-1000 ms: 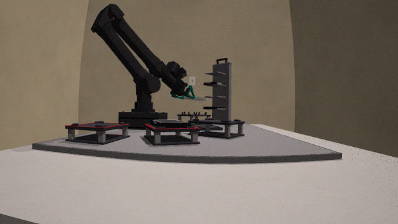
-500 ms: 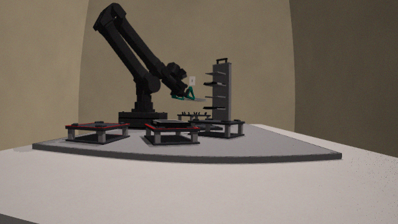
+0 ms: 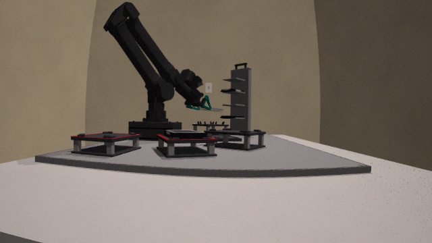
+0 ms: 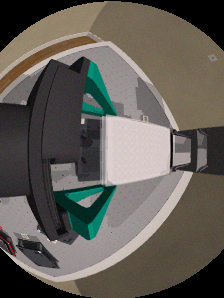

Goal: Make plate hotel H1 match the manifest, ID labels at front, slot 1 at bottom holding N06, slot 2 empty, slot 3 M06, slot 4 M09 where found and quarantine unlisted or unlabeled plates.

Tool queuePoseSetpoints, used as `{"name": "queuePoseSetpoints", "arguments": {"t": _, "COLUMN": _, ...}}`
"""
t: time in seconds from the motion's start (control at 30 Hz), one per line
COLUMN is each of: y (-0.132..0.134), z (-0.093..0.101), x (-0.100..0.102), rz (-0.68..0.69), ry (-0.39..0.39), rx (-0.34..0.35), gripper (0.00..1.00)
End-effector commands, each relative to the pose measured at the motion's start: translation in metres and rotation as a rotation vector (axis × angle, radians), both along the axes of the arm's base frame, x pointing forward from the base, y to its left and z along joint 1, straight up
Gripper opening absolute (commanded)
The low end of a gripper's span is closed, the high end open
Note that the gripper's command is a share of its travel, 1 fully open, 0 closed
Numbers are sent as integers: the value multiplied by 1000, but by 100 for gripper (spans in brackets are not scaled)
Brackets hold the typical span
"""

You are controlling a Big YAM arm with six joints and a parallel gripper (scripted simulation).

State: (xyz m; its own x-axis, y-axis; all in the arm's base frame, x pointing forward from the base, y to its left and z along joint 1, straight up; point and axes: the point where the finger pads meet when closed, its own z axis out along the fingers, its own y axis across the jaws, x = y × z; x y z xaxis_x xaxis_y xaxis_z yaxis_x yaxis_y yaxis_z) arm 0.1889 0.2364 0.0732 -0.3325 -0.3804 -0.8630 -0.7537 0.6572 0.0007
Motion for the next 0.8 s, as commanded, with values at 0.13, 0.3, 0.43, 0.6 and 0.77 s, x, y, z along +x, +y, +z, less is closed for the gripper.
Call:
{"name": "queuePoseSetpoints", "arguments": {"t": 0.13, "y": 9, "z": 9, "x": 4, "rz": -1, "ry": -17, "rx": 38, "gripper": 86}}
{"name": "queuePoseSetpoints", "arguments": {"t": 0.3, "y": 9, "z": 6, "x": 4, "rz": 0, "ry": -17, "rx": 38, "gripper": 86}}
{"name": "queuePoseSetpoints", "arguments": {"t": 0.43, "y": 9, "z": 4, "x": 4, "rz": 0, "ry": -17, "rx": 38, "gripper": 86}}
{"name": "queuePoseSetpoints", "arguments": {"t": 0.6, "y": 11, "z": 7, "x": 6, "rz": 0, "ry": -22, "rx": 44, "gripper": 86}}
{"name": "queuePoseSetpoints", "arguments": {"t": 0.77, "y": 12, "z": 5, "x": 6, "rz": 0, "ry": -23, "rx": 46, "gripper": 86}}
